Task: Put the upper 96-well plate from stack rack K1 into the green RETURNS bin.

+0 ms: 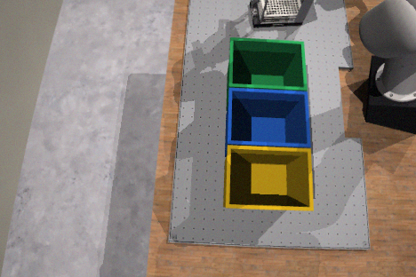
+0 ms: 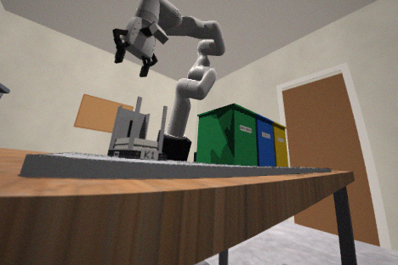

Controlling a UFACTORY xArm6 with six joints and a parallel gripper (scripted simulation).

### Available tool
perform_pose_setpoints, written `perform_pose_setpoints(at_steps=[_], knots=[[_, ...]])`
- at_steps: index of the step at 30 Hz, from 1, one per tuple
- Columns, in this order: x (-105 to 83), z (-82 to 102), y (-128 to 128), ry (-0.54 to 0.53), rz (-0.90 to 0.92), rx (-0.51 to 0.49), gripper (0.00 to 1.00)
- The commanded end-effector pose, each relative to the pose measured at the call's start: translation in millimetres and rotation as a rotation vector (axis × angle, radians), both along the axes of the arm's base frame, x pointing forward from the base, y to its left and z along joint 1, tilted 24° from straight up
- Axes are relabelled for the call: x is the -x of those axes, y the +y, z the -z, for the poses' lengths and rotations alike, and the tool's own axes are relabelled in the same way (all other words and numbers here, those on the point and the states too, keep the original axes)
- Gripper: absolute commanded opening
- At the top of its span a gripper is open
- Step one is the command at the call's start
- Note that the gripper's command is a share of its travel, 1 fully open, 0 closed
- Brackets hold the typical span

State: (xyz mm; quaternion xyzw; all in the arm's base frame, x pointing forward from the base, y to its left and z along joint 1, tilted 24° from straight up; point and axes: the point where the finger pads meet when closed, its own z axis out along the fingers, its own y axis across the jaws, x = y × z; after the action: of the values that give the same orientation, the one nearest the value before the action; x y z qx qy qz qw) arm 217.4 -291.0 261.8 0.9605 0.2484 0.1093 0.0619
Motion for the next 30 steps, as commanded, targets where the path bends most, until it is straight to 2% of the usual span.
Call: perform_pose_setpoints(at_steps=[1, 12, 30], knots=[[-7.1, 1.6, 20, -0.077, 0.094, -0.031, 1.00], [-16.7, 8.2, 49, -0.190, 0.244, -0.110, 1.00], [-16.9, 8.4, 50, -0.193, 0.248, -0.113, 1.00]])
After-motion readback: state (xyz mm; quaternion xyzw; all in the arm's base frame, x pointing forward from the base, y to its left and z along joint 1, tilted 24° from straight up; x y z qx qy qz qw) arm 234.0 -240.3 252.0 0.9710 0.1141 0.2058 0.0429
